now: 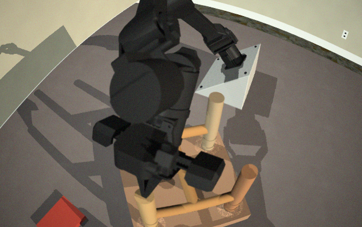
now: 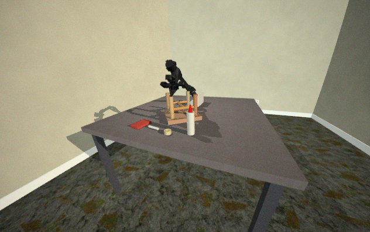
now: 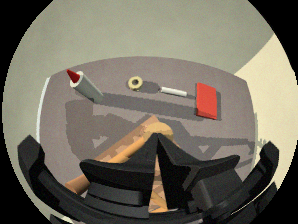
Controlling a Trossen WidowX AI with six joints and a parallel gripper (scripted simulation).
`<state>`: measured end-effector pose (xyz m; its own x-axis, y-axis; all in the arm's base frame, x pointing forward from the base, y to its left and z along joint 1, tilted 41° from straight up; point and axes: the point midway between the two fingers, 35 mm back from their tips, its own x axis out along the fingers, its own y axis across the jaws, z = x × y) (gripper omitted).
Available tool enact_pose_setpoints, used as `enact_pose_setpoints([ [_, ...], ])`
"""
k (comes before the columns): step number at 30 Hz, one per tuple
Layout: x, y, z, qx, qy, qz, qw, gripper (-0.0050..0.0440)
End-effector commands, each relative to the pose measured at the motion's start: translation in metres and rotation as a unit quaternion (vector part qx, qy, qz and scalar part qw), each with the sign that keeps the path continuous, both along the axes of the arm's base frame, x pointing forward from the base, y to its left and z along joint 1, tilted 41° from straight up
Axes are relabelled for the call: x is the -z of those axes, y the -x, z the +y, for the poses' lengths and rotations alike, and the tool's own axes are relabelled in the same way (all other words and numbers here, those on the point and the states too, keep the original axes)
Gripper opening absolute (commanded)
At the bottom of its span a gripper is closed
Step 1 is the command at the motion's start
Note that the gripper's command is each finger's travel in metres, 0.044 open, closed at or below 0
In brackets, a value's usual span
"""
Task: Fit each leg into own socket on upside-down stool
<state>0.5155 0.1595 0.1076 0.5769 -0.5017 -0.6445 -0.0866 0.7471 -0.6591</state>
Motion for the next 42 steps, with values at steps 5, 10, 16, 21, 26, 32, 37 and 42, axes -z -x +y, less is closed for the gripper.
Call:
enact_pose_setpoints([
  [5, 0.0045, -0.0007, -0.0074, 0.004, 0.002, 0.006, 1.0, 0.0],
  [10, 0.005, -0.0007, -0.0078, 0.004, 0.002, 0.006, 1.0, 0.0],
  [16, 0.0056, -0.0008, -0.0083, 0.004, 0.002, 0.006, 1.0, 0.0],
  [21, 0.0059, -0.0008, -0.0086, 0.004, 0.002, 0.006, 1.0, 0.0],
  [26, 0.0064, -0.0009, -0.009, 0.004, 0.002, 0.006, 1.0, 0.0],
  [32, 0.007, -0.0009, -0.0096, 0.004, 0.002, 0.006, 1.0, 0.0],
  [37, 0.0074, -0.001, -0.0099, 0.004, 0.002, 0.006, 1.0, 0.0],
  [42, 0.0078, -0.001, -0.0103, 0.004, 0.002, 0.006, 1.0, 0.0],
])
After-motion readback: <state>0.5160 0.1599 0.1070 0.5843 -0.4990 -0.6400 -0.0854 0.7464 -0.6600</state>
